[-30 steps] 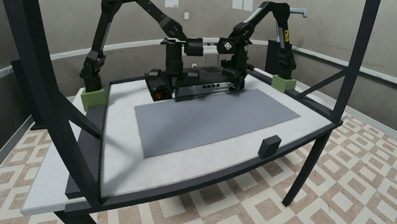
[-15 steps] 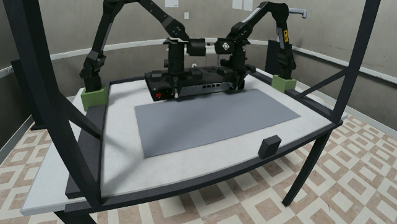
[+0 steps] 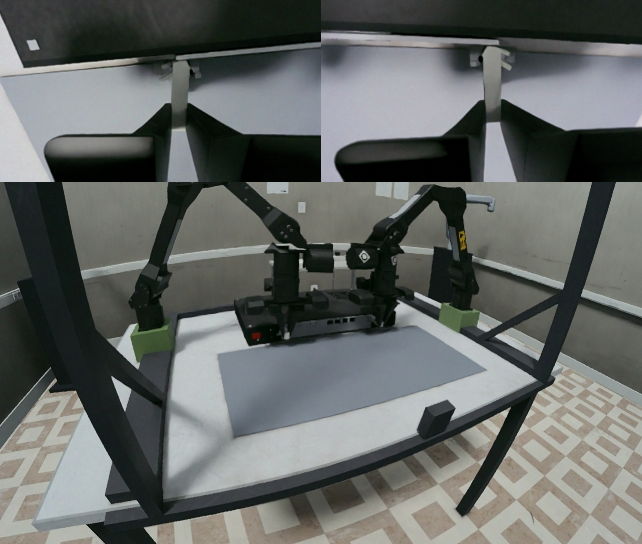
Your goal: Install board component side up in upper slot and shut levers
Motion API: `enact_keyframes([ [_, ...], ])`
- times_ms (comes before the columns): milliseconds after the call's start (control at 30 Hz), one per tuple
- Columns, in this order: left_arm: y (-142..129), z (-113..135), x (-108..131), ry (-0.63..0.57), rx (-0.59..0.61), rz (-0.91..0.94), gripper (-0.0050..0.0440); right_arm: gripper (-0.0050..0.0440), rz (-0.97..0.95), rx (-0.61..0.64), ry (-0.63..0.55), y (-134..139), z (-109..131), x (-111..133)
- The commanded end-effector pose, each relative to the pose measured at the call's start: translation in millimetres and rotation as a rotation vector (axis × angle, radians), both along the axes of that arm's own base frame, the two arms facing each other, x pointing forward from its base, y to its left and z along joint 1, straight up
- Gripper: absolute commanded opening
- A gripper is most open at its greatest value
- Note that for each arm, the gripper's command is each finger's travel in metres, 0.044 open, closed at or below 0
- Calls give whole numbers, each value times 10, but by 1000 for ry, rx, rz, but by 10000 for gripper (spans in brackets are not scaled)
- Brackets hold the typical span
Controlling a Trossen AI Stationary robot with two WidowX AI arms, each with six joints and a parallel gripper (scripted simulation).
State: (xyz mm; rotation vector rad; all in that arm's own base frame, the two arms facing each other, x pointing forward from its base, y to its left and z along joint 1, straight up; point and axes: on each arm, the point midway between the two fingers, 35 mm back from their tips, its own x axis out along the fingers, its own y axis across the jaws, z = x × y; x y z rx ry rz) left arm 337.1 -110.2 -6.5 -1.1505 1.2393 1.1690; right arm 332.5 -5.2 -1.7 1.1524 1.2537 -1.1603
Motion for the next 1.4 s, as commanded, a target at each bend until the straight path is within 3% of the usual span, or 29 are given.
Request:
enact_keyframes([
  [0, -19, 92, 98, -29, -14, 11, 8, 9, -19, -9, -24, -43, 69, 81],
  [533, -12, 131, 129, -41, -21, 82, 8, 9, -87, -2, -29, -47, 84, 101],
  [667, -9, 122, 102, -37, -19, 76, 104, 105, -87, -2, -29, -47, 85, 101],
  [733, -9, 122, 102, -37, -19, 76, 104, 105, -87, -2, -29, -47, 85, 101],
  [767, -9, 122, 102, -37, -19, 76, 128, 129, -83, -2, -27, -47, 81, 90],
  [867, -20, 343, 137, -59, -26, 78, 197, 198, -80, -2, -54, -38, 309, 129],
  [1100, -15, 791, 116, -59, -27, 78, 197, 198, -79, -2, -55, -33, 759, 112],
  [1233, -10, 772, 77, -59, -14, 31, 293, 198, -62, -1, -50, -32, 740, 86],
  [1300, -10, 772, 77, -59, -14, 31, 293, 198, -62, -1, -50, -32, 740, 86],
  [1367, 0, 753, 32, -60, -1, -37, 341, 198, -15, -2, -82, -40, 779, 69],
])
